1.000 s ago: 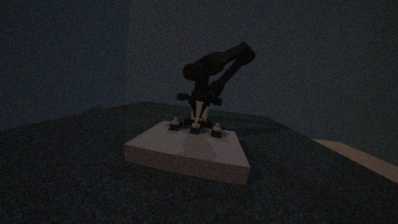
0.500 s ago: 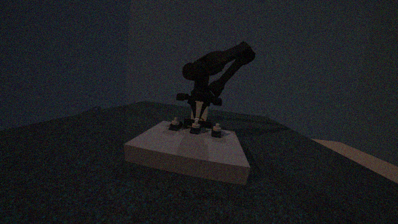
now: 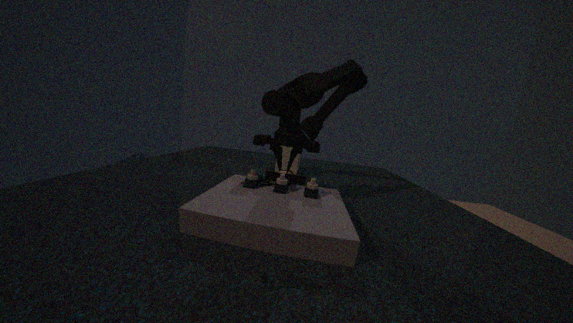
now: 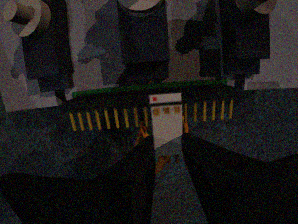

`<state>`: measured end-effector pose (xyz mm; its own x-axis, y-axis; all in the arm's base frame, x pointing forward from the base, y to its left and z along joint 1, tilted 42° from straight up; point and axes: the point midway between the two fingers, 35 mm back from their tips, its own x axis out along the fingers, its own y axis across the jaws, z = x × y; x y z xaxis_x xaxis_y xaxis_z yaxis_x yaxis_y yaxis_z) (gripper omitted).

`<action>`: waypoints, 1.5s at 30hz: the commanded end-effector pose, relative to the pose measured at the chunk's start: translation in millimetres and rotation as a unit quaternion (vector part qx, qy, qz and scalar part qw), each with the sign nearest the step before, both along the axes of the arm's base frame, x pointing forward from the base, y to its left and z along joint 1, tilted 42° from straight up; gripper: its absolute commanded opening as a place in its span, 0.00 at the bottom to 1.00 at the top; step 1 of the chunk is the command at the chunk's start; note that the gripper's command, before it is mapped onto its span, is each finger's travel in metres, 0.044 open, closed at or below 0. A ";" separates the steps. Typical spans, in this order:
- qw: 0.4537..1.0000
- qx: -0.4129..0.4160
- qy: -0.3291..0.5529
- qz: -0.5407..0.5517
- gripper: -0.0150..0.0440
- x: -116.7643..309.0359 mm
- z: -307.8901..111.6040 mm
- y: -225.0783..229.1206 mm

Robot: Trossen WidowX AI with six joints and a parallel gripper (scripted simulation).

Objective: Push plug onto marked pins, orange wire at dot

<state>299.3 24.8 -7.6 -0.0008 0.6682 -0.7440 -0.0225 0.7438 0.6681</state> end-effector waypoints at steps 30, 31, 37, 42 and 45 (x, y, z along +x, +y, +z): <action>1.000 0.001 -0.005 -0.002 1.00 1.4 43.9 -40.0; 1.000 0.001 -0.005 -0.002 1.00 1.4 43.9 -40.0; 1.000 0.001 -0.005 -0.002 1.00 1.4 43.9 -40.0; 1.000 0.001 -0.005 -0.002 1.00 1.4 43.9 -40.0; 1.000 0.001 -0.005 -0.002 1.00 1.4 43.9 -40.0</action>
<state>301.0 -13.8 36.2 0.0105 0.6727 -0.7398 -0.0238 0.7398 0.6724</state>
